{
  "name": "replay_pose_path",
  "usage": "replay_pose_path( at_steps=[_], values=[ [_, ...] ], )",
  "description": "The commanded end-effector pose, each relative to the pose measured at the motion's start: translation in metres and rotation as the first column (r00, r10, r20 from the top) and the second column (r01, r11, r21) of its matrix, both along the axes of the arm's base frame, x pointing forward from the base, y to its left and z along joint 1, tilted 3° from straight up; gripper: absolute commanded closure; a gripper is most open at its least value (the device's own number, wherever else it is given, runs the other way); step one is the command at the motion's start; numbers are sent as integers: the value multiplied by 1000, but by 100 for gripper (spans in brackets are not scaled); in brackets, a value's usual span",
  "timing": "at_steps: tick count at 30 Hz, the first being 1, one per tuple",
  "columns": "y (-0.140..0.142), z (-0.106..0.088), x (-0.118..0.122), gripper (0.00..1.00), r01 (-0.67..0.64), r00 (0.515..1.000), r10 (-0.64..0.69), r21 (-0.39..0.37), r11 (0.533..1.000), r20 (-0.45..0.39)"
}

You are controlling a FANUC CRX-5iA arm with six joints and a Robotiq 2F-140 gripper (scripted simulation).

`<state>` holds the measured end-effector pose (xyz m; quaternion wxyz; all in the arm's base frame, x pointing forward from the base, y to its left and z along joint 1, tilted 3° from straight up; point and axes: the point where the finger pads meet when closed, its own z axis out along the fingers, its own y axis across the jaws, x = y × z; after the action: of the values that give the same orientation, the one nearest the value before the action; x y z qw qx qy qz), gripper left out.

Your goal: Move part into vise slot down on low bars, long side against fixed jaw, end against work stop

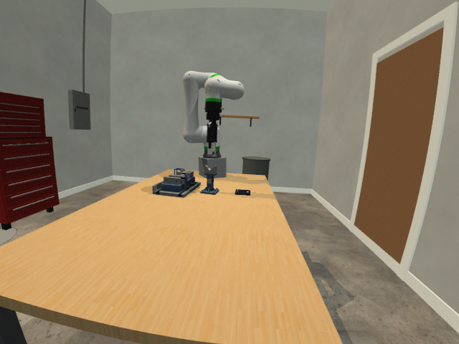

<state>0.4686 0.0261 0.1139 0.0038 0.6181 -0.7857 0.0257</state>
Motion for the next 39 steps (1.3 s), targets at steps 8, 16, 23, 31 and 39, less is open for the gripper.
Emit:
replay_pose_path(
  at_steps=[8,16,23,31,39],
  values=[
    [0,0,0,100,0,1000,0,0,1000,0],
    [0,0,0,100,0,1000,0,-1,1000,0],
    [0,0,0,100,0,1000,0,-9,1000,-2],
    [1,0,0,100,1,1000,-1,-25,1000,-6],
    [2,0,1,100,2,1000,-3,-63,998,-15]
  ],
)
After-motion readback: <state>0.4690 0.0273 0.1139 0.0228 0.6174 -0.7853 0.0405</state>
